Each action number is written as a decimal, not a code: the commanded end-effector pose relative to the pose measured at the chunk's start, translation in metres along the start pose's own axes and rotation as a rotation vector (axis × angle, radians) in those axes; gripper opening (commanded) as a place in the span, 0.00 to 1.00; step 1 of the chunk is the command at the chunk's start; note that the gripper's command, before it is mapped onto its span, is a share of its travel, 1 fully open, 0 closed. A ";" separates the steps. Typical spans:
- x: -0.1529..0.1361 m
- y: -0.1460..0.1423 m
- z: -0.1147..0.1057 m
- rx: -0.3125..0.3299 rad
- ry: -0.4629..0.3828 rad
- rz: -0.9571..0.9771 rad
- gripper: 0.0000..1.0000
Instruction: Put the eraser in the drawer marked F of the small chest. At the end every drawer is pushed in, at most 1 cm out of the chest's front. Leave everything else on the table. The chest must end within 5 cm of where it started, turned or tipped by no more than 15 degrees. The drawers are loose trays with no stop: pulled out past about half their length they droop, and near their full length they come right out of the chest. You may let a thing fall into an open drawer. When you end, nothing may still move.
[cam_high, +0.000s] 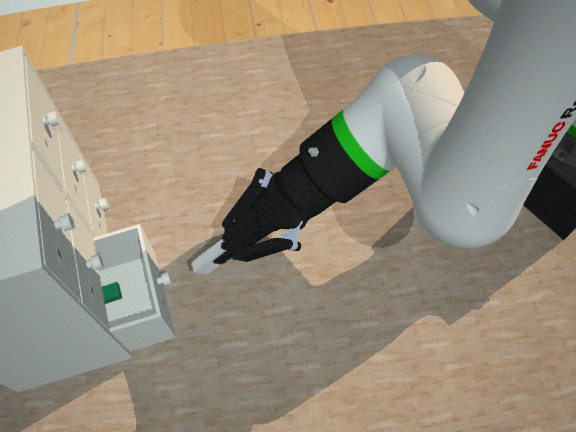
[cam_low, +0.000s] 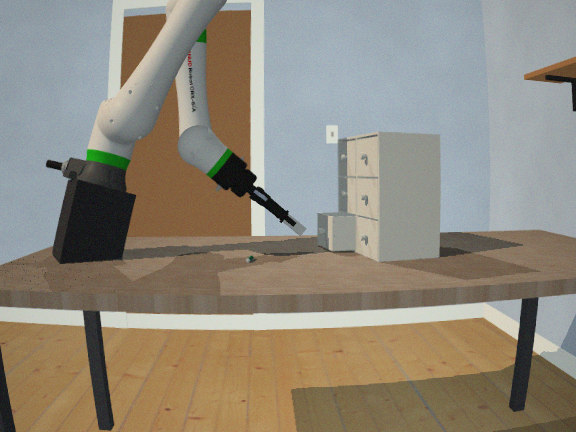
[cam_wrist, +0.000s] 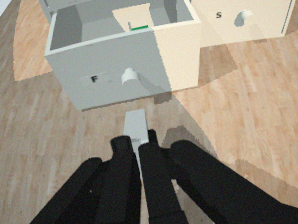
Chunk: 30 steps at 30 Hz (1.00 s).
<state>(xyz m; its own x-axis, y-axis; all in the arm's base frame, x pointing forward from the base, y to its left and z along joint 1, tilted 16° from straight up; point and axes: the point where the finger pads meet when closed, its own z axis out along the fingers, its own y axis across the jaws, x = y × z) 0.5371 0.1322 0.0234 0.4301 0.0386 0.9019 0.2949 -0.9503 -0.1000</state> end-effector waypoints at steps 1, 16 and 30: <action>0.000 0.000 0.000 0.000 0.000 0.000 0.00; 0.000 0.000 0.000 0.000 0.000 0.000 0.00; 0.003 0.000 0.004 0.000 0.000 0.000 0.00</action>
<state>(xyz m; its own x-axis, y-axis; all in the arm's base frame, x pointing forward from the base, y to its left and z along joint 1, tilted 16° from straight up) 0.5405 0.1332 0.0243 0.4301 0.0386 0.9019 0.2949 -0.9503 -0.1000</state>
